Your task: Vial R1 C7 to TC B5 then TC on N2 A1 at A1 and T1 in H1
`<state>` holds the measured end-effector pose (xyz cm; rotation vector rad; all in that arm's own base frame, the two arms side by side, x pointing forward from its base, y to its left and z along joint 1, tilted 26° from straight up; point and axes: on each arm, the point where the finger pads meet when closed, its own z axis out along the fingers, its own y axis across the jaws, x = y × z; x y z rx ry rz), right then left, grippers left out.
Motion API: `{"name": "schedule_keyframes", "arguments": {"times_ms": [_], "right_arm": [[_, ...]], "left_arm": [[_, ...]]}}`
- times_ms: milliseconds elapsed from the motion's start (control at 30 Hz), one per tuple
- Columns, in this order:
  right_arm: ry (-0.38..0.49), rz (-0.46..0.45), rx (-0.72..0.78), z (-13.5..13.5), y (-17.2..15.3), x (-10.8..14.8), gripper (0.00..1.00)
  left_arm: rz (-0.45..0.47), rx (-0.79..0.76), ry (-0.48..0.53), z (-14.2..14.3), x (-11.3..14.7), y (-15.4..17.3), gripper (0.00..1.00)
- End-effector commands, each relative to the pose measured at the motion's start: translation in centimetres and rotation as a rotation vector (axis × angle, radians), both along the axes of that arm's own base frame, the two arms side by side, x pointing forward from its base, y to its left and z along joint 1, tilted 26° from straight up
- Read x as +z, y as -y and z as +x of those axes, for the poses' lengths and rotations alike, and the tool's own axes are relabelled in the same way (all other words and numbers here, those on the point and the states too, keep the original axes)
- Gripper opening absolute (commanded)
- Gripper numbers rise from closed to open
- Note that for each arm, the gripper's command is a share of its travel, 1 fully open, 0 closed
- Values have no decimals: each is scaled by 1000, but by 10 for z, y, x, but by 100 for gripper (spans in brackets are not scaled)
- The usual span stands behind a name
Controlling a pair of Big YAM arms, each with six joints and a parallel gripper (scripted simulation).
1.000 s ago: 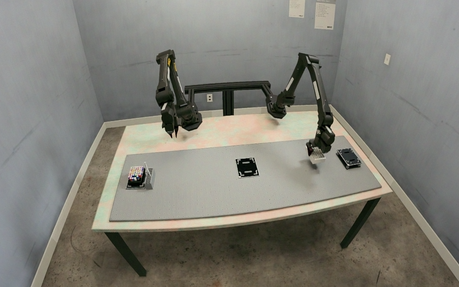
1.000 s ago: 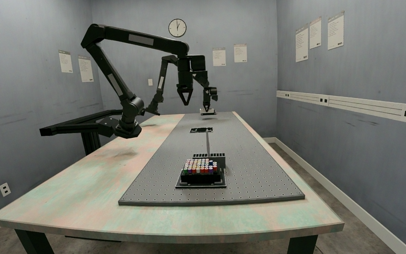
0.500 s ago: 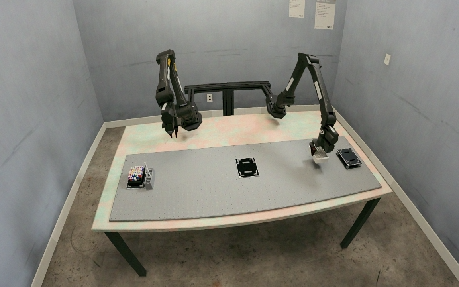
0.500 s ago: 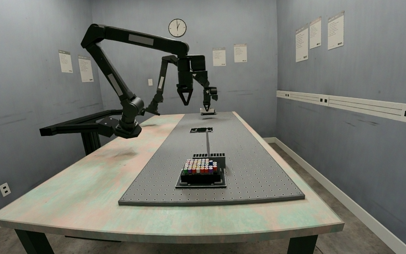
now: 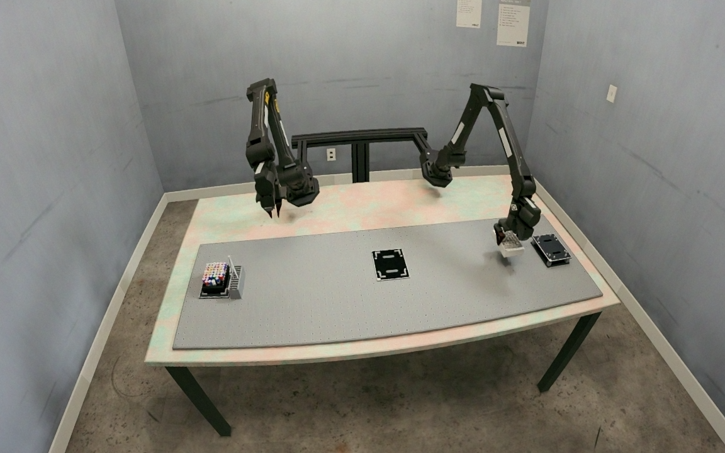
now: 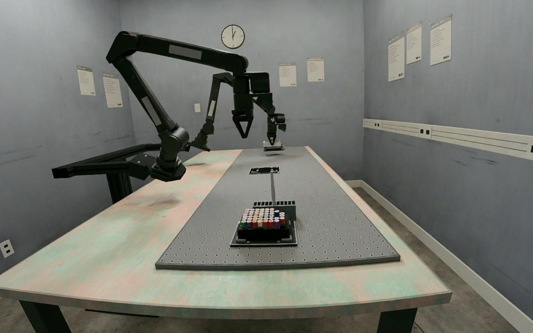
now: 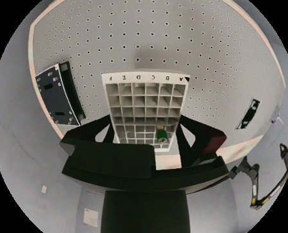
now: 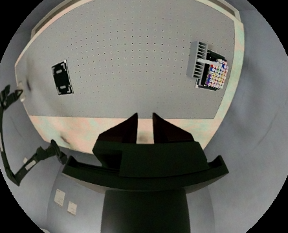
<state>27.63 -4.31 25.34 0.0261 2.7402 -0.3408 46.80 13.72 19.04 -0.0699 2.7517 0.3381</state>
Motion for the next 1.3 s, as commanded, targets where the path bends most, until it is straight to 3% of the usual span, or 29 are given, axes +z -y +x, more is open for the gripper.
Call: {"name": "schedule_keyframes", "arguments": {"times_ms": [0,400,1267], "right_arm": [[36,1,-15,5,1,15,24],[36,1,-15,5,1,15,24],[36,1,-15,5,1,15,24]], "left_arm": [[25,-11,74,12,44,-13,0],[17,-12,39,14,32,-30,0],[23,-12,46,12,47,-70,0]]}}
